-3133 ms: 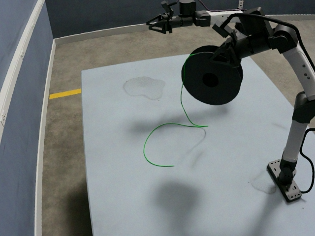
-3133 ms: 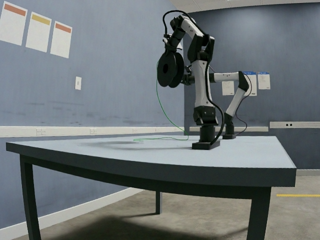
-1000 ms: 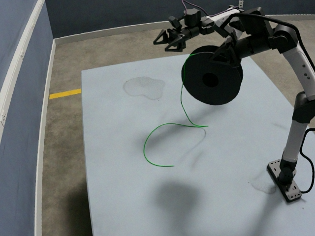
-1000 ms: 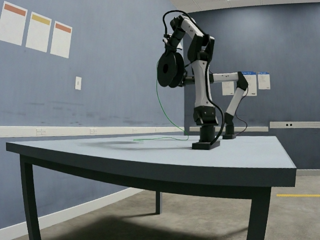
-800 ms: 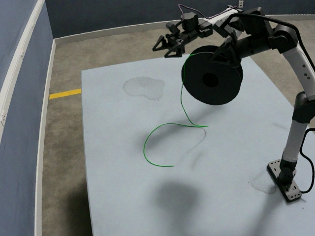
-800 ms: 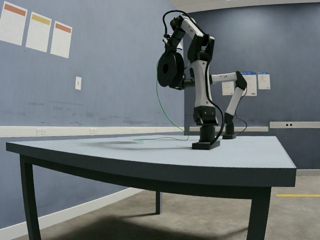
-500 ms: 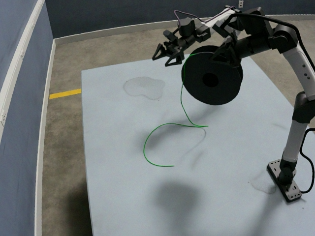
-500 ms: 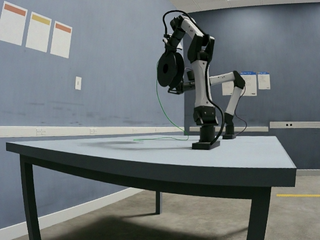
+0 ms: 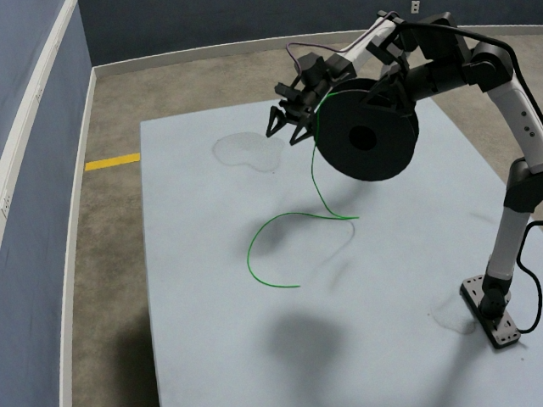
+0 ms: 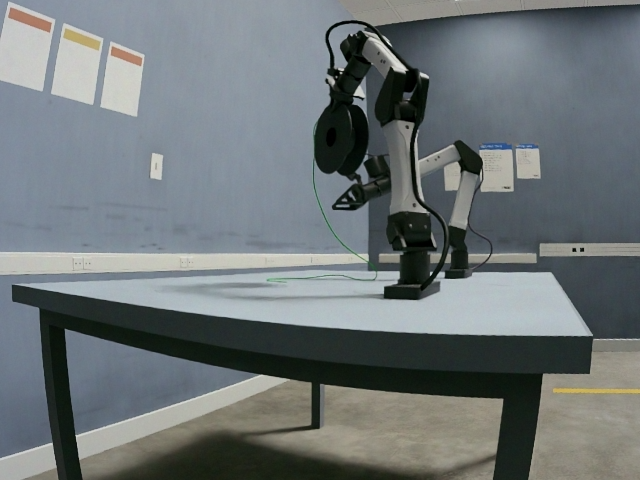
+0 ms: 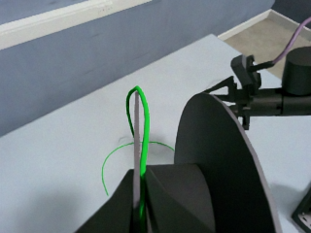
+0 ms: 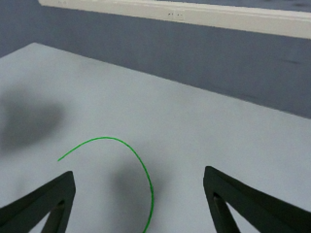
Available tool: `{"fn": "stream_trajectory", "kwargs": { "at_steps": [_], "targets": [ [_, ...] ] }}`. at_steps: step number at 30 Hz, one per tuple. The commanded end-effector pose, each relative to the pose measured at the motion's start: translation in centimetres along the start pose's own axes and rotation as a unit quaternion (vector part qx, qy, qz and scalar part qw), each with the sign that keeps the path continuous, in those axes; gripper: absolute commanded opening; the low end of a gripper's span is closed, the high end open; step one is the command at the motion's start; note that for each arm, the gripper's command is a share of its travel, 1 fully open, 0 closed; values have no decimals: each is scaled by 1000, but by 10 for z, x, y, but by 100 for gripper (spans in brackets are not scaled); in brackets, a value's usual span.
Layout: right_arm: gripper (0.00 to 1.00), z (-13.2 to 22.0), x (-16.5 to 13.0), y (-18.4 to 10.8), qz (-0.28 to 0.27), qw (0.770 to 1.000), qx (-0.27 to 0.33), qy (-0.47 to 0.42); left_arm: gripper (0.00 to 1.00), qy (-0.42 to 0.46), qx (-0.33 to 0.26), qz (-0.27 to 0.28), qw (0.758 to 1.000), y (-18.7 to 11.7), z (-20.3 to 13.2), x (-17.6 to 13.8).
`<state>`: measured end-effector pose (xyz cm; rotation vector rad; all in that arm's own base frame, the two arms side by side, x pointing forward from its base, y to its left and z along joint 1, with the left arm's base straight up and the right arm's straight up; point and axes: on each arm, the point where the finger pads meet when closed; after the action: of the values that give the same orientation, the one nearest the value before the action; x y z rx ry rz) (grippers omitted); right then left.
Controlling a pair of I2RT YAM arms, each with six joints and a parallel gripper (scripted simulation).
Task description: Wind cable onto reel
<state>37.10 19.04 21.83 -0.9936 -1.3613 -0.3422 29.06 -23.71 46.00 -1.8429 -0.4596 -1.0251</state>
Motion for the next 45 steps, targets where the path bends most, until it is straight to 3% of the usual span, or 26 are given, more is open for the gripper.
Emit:
{"fn": "stream_trajectory", "kwargs": {
  "at_steps": [1, 20, 45],
  "targets": [
    [80, 9, -9, 8, -2, 1000, 26, 9, 0, -9, -14, -38, 999, -8, -8, 19],
    [80, 39, -68, 27, 54, 992, 105, 45, 0, -9, -14, -38, 999, -8, -8, 19],
    [80, 49, -79, 29, 64, 989, 125, 52, 0, -9, -14, -38, 999, -8, -8, 19]
  ]
}}
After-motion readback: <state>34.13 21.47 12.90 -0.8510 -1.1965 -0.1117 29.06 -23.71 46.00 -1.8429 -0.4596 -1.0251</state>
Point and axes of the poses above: on each arm, the point where the finger pads meet when closed, its own y axis out along the fingers, its own z axis across the jaws, x = y × z, and after that the axes turned 15 degrees about -y, right-handed
